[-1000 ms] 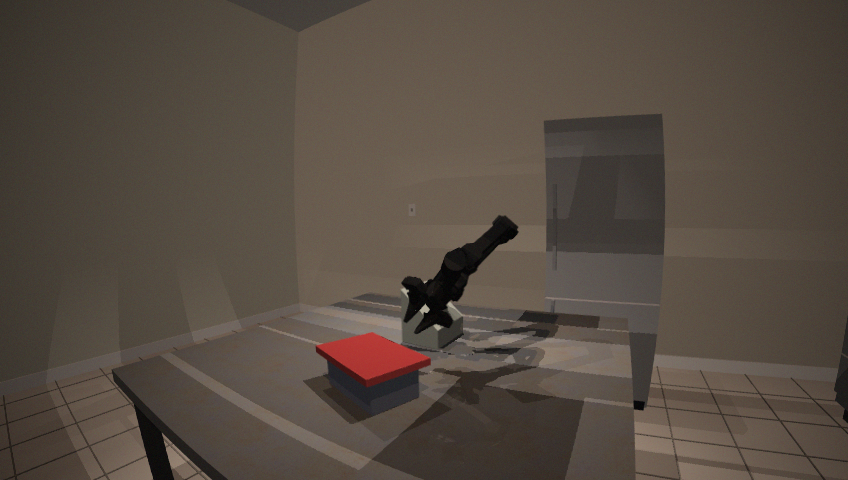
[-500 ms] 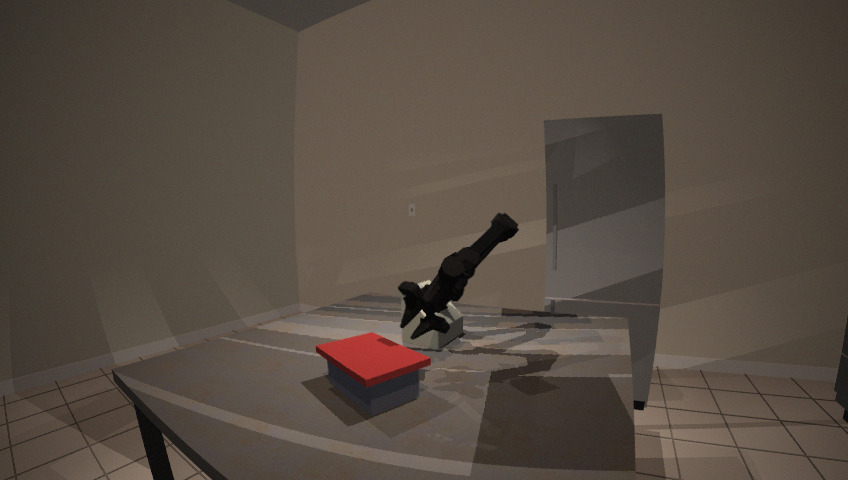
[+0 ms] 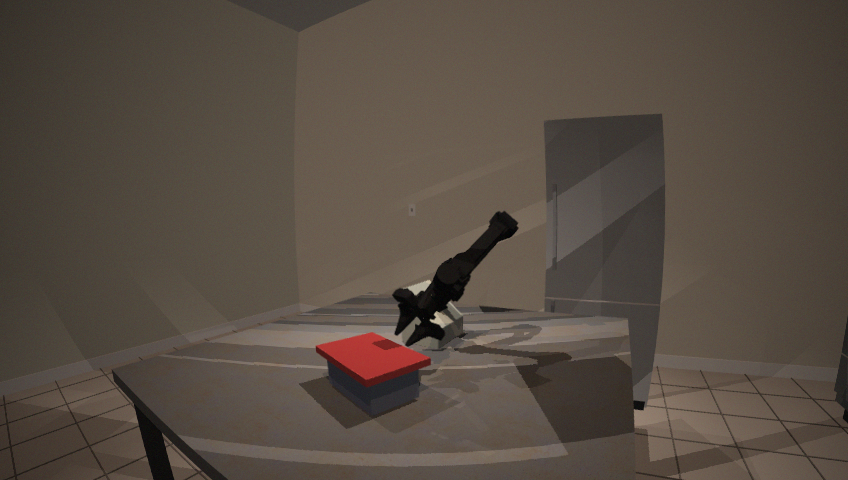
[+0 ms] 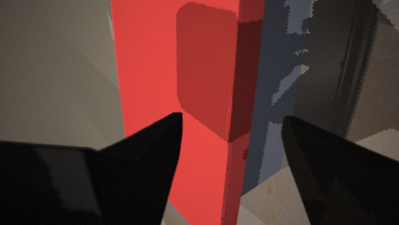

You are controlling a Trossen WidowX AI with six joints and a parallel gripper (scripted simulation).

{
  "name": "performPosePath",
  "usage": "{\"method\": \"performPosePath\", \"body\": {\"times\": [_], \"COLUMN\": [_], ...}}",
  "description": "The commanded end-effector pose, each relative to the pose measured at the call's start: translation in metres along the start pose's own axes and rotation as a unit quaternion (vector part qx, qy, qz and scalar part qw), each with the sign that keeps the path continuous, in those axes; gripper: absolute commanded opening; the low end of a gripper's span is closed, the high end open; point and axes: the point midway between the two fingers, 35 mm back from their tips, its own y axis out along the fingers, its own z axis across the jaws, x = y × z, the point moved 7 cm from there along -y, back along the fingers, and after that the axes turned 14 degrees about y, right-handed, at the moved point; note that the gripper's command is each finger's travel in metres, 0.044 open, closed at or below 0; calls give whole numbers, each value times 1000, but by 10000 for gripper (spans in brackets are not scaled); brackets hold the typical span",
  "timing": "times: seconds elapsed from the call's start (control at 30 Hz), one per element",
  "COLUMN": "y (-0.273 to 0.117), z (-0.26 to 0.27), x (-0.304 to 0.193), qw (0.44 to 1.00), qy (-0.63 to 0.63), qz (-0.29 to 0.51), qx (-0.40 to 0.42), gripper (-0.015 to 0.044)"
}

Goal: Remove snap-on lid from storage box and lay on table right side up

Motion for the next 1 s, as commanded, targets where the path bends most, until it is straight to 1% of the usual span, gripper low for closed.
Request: {"method": "performPosePath", "body": {"times": [0.0, 0.5, 0.53, 0.97], "y": [6, 28, 28, 28], "z": [1, -1, -1, -1], "x": [-1, 1, 1, 1], "qw": [1000, 1000, 1000, 1000], "qy": [2, 2, 2, 2], "qz": [1, 2, 2, 2], "qx": [3, 4, 4, 4], "gripper": [235, 235, 209, 122]}}
